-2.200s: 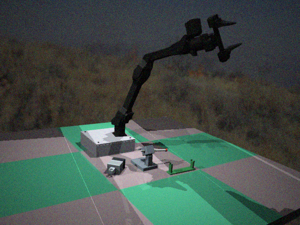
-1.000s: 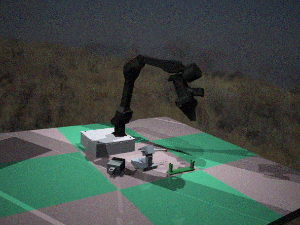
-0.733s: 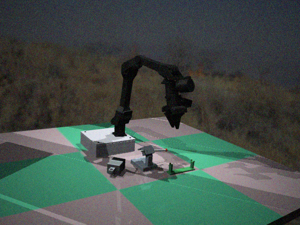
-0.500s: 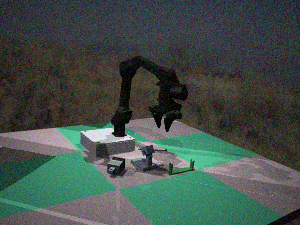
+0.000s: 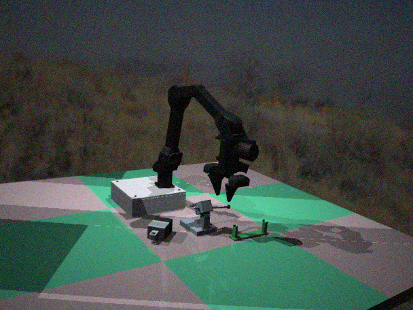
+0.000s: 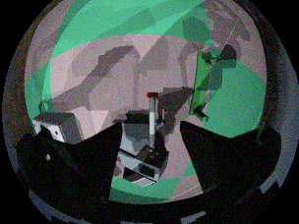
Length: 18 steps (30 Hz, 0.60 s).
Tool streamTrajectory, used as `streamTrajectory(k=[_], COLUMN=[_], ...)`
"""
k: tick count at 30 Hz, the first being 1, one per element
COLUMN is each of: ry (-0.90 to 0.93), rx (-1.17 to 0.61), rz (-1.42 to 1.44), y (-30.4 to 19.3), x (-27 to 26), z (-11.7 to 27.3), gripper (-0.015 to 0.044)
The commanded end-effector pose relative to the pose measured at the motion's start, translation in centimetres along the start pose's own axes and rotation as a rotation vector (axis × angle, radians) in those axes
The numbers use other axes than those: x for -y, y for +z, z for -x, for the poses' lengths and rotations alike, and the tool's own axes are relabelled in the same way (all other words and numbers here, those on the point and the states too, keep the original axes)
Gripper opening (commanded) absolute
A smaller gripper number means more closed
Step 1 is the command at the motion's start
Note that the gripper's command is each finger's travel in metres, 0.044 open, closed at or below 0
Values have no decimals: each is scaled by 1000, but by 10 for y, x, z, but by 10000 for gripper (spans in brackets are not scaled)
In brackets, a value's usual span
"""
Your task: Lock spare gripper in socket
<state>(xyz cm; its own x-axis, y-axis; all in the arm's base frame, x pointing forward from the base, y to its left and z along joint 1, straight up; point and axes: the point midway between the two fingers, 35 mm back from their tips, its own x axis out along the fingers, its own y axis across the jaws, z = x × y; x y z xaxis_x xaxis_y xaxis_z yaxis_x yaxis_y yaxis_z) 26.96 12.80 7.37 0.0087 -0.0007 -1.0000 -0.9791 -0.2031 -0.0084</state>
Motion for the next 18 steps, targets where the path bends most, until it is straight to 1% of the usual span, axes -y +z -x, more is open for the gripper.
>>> streamTrajectory(k=[1,18], ry=[-14,-14], rx=[7,7], rz=[-4,-4], y=[1,2], x=[2,3], z=[-2,-30], gripper=[300,300])
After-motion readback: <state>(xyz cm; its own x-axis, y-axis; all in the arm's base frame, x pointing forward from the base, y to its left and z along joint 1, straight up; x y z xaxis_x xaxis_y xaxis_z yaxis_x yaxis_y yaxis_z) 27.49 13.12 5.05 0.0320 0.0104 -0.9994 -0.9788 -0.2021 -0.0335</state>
